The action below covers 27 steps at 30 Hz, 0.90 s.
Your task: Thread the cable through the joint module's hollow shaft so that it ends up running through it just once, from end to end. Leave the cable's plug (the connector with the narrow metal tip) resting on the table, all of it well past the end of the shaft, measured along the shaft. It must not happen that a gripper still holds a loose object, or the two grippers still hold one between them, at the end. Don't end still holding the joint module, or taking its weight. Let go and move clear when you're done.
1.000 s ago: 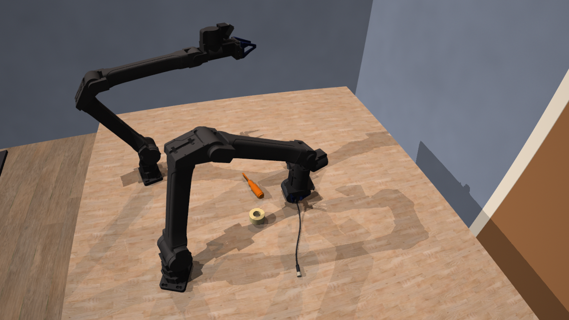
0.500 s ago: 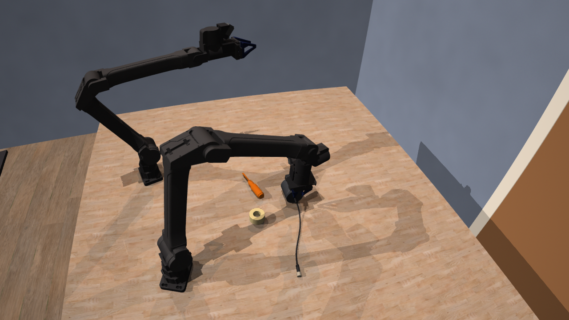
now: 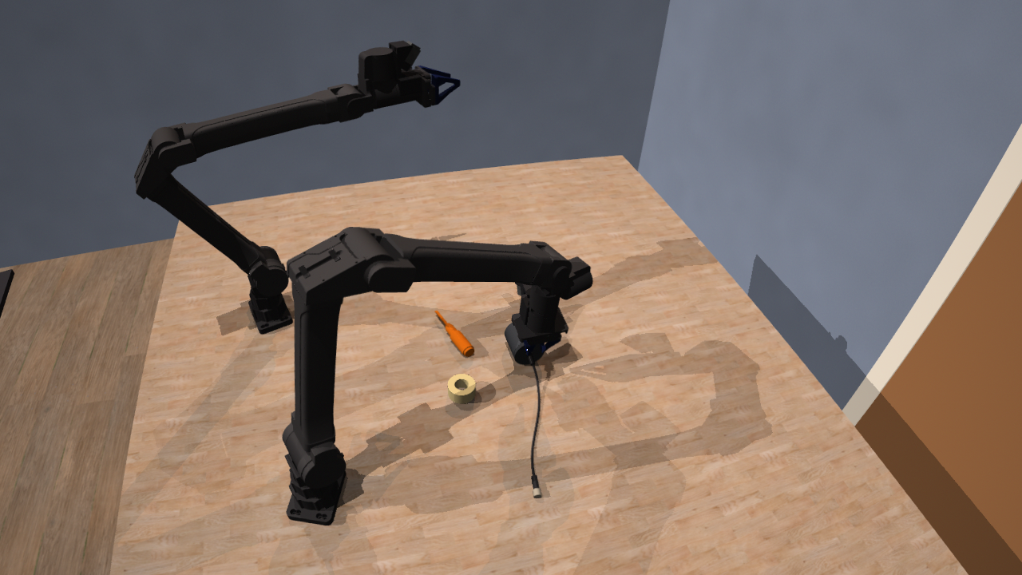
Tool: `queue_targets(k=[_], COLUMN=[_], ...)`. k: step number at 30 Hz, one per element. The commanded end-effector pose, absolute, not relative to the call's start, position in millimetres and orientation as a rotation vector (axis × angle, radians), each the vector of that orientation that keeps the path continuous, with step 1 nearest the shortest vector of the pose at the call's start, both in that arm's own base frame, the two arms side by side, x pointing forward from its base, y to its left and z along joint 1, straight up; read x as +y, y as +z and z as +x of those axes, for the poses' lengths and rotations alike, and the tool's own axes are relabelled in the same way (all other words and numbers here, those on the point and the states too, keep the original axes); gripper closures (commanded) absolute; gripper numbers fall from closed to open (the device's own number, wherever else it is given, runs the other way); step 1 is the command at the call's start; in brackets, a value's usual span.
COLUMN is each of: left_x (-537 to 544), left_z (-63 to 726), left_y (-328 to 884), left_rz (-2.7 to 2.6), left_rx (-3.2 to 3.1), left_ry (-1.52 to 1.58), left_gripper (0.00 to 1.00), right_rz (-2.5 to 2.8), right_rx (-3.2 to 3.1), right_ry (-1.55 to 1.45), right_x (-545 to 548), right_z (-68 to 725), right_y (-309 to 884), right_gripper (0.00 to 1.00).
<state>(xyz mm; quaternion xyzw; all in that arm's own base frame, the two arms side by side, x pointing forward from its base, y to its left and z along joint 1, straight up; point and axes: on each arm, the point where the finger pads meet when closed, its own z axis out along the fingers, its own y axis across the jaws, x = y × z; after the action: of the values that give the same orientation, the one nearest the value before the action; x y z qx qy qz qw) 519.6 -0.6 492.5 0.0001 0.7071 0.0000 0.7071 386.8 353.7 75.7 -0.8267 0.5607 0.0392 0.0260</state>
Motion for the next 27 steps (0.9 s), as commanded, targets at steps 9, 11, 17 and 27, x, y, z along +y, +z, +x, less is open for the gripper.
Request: queue_targets(k=[9,11,17,27], left_x=[0,0,0,0], left_z=[518,518,518,518], left_y=[514,514,514,514], left_rz=[0.004,0.004,0.004,0.004], left_rx=[1.528,1.528,1.528,1.528], left_ry=[0.004,0.004,0.004,0.004], left_gripper=[0.54,0.54,0.54,0.54], right_rz=[-2.579,-2.579,-2.566,-2.349], right_rx=[1.696,1.696,1.689,1.947], right_ry=[0.128,0.128,0.121,0.116], right_x=[359,359,360,335], right_z=[382,382,383,404], right_y=[70,70,76,94], right_gripper=[0.68,0.68,0.68,0.68])
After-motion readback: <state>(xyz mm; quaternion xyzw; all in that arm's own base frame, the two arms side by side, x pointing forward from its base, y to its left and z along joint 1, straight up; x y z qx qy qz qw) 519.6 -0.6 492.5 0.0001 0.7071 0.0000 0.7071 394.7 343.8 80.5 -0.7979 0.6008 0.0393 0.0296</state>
